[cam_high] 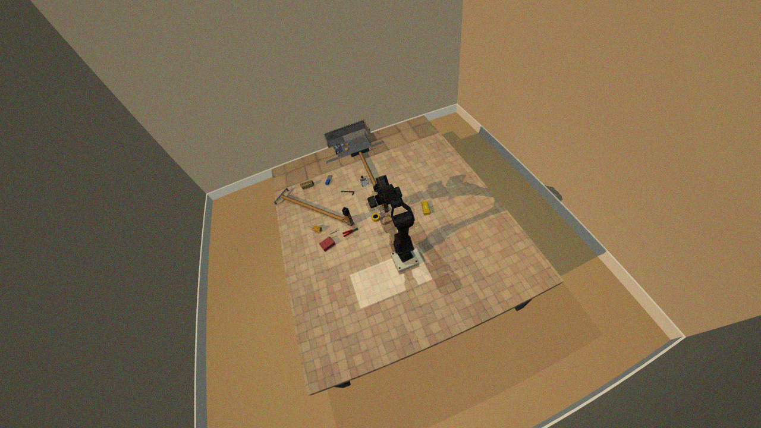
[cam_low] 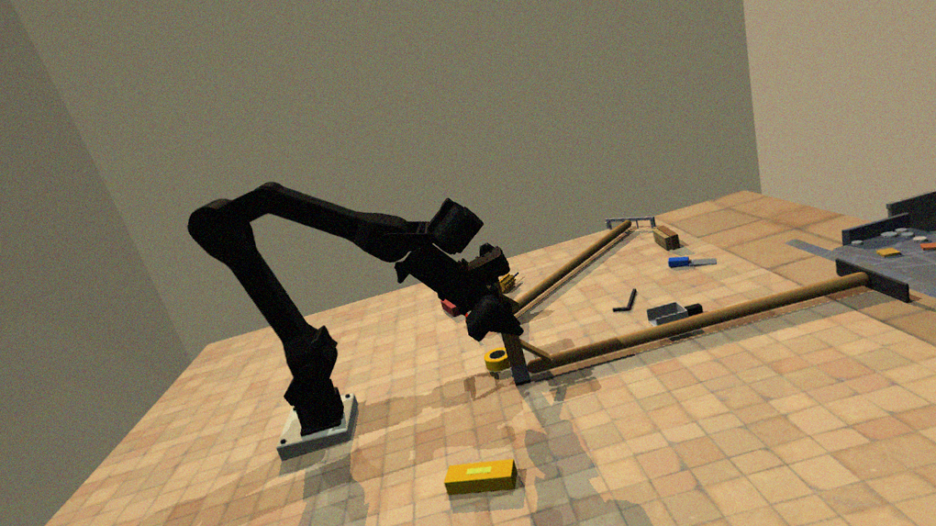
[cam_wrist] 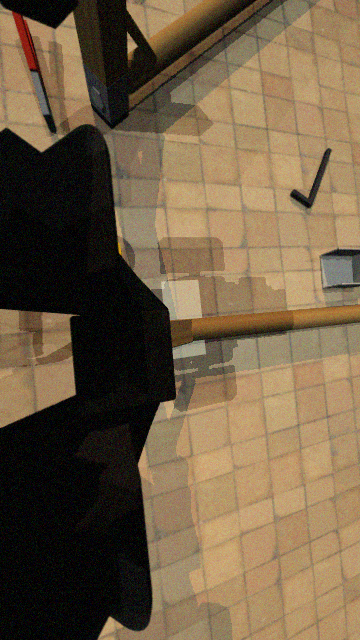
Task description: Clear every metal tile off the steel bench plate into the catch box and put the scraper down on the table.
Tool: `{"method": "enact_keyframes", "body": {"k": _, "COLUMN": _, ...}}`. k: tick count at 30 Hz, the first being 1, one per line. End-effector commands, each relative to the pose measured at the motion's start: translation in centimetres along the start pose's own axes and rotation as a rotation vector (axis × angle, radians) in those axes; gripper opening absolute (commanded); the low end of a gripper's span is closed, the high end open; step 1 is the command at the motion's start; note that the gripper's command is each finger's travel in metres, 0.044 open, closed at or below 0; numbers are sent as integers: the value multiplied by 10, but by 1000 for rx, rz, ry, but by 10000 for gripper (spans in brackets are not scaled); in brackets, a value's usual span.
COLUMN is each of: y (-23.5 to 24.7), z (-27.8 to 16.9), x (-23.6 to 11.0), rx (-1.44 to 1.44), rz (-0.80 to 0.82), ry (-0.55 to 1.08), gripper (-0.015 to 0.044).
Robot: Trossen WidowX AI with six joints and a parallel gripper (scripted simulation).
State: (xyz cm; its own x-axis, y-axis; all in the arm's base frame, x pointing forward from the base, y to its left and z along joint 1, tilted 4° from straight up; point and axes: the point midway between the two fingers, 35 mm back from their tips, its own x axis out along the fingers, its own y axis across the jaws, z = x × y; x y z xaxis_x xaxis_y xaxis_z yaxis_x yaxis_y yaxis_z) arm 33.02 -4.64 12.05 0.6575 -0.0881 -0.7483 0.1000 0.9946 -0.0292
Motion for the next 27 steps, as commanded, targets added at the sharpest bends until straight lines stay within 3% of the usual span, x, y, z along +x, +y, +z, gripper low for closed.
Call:
{"method": "enact_keyframes", "body": {"k": 1, "y": 8, "z": 0, "x": -1, "rx": -4, "rz": 8, "ry": -4, "gripper": 0}}
{"method": "enact_keyframes", "body": {"k": 27, "y": 42, "z": -4, "x": -5, "rx": -5, "rz": 11, "ry": -7, "gripper": 0}}
